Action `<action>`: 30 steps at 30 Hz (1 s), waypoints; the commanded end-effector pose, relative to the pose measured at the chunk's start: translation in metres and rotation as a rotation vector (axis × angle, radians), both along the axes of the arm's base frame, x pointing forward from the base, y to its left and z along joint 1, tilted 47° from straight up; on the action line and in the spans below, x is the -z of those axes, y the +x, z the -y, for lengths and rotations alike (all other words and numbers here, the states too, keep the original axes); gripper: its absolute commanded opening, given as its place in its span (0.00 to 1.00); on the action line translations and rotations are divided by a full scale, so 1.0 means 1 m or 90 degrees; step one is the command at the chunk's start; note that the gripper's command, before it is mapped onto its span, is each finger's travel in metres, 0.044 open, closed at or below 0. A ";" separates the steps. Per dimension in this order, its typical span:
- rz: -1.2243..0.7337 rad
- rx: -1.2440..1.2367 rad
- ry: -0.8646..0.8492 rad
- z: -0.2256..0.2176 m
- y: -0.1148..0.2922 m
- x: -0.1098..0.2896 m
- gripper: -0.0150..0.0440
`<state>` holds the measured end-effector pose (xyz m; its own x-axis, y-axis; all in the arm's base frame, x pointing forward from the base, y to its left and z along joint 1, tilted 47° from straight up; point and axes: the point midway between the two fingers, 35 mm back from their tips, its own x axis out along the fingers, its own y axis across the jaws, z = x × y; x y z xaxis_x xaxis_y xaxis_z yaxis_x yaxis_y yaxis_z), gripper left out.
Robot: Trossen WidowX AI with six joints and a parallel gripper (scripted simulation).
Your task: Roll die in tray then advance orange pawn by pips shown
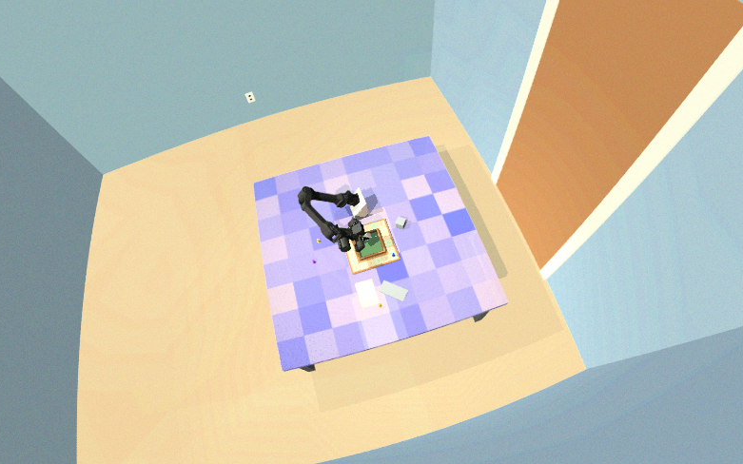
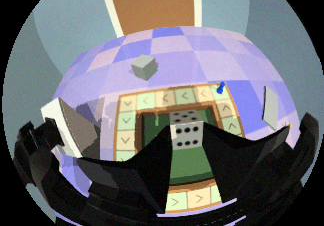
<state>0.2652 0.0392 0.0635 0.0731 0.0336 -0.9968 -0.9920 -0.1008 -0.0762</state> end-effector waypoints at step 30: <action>0.002 0.002 0.005 -0.029 -0.004 -0.029 0.92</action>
<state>0.2616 0.0584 0.0792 0.0641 0.0367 -0.9973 -0.9926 -0.1013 -0.0676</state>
